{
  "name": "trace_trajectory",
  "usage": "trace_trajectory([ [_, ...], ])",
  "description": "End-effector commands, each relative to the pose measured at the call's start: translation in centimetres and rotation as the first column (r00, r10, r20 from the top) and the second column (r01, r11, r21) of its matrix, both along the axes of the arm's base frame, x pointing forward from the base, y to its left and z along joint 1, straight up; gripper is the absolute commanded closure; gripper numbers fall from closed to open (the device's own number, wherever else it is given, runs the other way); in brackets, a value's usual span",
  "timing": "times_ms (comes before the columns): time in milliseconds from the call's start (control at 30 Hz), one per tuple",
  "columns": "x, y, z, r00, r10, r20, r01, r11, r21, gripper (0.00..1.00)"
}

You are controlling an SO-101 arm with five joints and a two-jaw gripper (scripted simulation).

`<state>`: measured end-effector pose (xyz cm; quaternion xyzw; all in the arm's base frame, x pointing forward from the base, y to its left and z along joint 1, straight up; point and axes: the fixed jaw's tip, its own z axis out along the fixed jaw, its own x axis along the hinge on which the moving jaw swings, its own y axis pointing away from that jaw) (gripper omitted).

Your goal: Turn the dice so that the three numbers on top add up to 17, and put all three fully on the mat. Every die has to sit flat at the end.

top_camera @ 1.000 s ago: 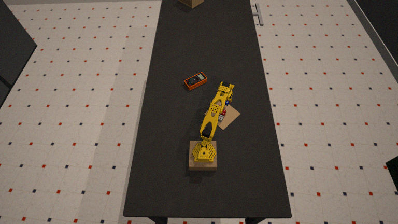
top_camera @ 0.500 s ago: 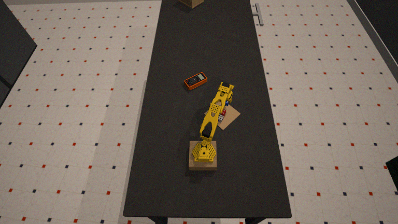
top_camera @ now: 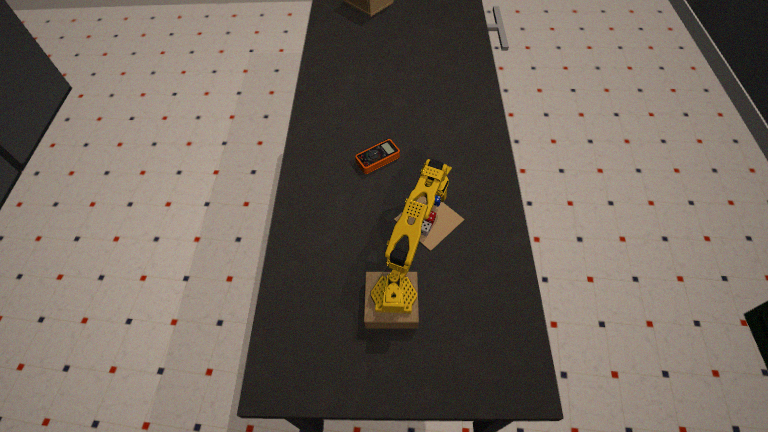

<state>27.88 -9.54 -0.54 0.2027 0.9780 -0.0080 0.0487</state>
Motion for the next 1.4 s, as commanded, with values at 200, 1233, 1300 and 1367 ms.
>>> trace_trajectory([
  [200, -0.6, 0.0, -1.0, 0.999, -0.016, -0.035, 0.016, 1.0, 0.015, 1.0],
  [1233, -1.2, 0.2, -2.3, 0.997, -0.015, -0.08, 0.018, 0.999, 0.031, 1.0],
  [1300, -1.2, 0.2, -2.3, 0.997, -0.015, -0.08, 0.018, 0.999, 0.031, 1.0],
  [1367, -1.2, 0.2, -2.3, 0.997, -0.015, -0.08, 0.018, 0.999, 0.031, 1.0],
])
